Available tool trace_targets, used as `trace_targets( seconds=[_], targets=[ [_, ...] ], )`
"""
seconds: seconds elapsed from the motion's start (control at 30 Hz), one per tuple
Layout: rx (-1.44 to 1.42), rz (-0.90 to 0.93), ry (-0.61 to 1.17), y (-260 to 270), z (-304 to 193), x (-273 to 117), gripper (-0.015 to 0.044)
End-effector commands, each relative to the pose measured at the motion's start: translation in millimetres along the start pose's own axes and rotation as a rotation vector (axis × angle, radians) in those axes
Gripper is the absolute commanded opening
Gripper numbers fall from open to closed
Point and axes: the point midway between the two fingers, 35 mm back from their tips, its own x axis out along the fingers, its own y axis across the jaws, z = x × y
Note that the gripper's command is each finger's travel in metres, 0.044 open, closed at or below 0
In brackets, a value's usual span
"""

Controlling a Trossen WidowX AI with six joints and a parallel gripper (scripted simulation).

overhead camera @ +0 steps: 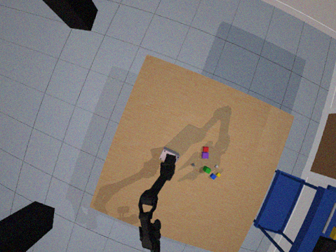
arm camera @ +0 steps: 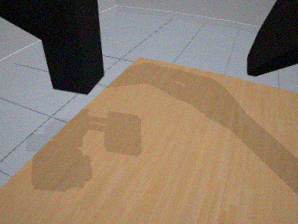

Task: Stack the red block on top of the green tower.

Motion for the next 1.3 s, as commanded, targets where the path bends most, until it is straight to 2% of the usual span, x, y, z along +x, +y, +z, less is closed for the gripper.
trace_targets(
  seconds=[0.0, 0.27, 0.63, 0.93, 1.27],
  targets=[
    [0.008, 0.008, -0.087, -2.0, 26.5, 1.8, 0.0440],
    [0.163, 0.031, -0.249, -5.1, 113.0, -7.9, 0.0440],
    [0.328, 0.093, -0.429, 20.8, 220.2, -52.5, 0.0440],
    [0.459, 0.187, -0.528, 67.4, 291.6, -98.3, 0.0440],
    [0.650, 0.328, -0.569, 145.3, 349.2, -148.9, 0.0440]
  ],
)
